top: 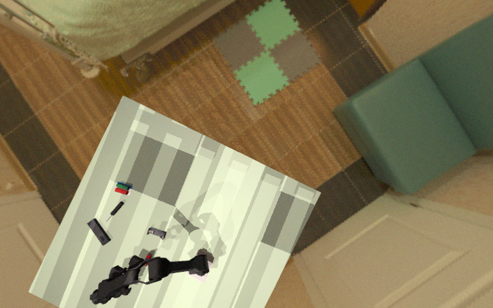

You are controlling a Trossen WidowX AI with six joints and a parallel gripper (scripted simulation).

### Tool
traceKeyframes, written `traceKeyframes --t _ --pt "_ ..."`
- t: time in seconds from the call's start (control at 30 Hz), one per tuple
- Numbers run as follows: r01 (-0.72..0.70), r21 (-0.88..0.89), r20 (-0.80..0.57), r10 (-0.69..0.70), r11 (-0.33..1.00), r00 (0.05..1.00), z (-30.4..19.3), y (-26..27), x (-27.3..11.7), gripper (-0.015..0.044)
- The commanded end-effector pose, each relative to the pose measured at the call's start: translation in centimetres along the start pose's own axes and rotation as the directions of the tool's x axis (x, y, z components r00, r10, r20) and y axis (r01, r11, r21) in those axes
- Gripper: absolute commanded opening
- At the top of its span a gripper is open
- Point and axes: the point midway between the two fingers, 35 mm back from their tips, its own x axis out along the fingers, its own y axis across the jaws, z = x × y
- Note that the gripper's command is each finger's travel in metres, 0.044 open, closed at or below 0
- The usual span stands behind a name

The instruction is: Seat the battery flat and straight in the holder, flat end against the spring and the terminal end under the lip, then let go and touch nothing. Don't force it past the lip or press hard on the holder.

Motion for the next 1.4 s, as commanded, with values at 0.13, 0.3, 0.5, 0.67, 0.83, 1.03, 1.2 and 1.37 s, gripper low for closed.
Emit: traceKeyframes --t 0.13,0.3,0.5,0.67,0.83,1.03,1.2,1.37 --pt "0.003 0.000 -0.005 -0.003 1.000 1.000 -0.1 -0.1 -0.3 0.0000" --pt "0.004 0.064 -0.007 -0.003 0.998 1.000 -0.1 0.0 0.0 0.0052" --pt "0.008 0.596 -0.010 -0.003 0.803 1.000 0.0 0.9 2.5 0.0210" --pt "0.012 0.906 -0.012 -0.002 0.423 1.000 -0.1 1.5 4.7 0.0244" --pt "0.014 1.000 -0.014 -0.002 0.014 1.000 -0.2 2.0 6.6 0.0244" --pt "0.014 1.000 -0.014 -0.002 -0.002 1.000 -0.2 2.0 6.6 0.0244" --pt "0.014 1.000 -0.014 -0.002 -0.002 1.000 -0.2 2.0 6.6 0.0244" --pt "0.014 1.000 -0.014 -0.002 -0.002 1.000 -0.2 2.1 7.0 0.0244"
